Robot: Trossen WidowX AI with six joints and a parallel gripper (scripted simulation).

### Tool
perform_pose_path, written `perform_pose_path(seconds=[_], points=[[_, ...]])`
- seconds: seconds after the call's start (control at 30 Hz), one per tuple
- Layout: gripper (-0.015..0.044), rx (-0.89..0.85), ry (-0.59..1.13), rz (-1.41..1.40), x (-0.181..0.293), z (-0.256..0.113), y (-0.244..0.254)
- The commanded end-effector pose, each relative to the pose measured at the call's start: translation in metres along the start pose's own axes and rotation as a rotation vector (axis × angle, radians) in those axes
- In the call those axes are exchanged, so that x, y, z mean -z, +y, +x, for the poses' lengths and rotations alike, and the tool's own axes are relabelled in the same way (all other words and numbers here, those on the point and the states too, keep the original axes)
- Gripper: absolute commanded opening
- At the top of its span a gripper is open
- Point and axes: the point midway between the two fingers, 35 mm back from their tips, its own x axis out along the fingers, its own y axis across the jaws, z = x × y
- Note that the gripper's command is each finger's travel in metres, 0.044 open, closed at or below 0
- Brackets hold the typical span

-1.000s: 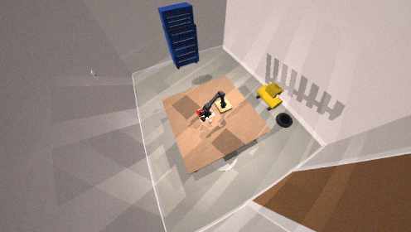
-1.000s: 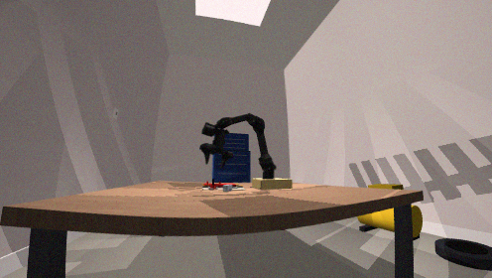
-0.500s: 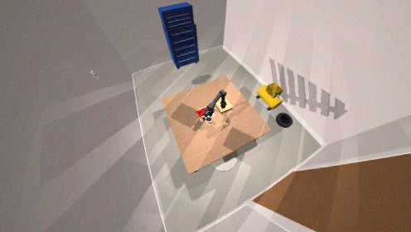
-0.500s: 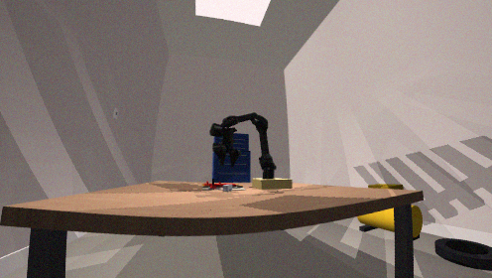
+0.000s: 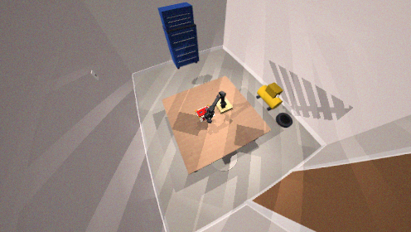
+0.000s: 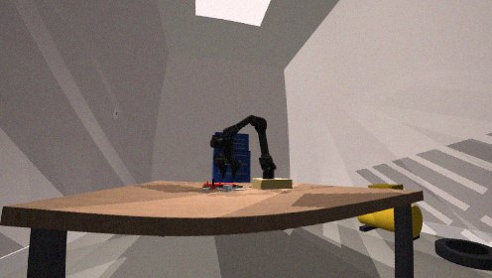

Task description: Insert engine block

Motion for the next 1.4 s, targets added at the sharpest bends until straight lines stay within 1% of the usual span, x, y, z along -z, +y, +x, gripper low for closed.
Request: perform_pose_path(seconds=[0.0, 0.07, 0.37, 1.1, 1.27, 1.37], points=[[0.0440, 0.002, -0.005, -0.005, -0.002, 0.014, 0.000], [0.0440, 0.002, -0.005, -0.005, -0.002, 0.021, 0.000], [0.0440, 0.002, -0.005, -0.005, -0.002, 0.024, 0.000], [0.0440, 0.002, -0.005, -0.005, -0.003, 0.059, 0.000], [0.0440, 0.002, -0.005, -0.005, -0.003, 0.060, 0.000], [0.0361, 0.002, -0.005, -0.005, -0.003, 0.060, 0.000]])
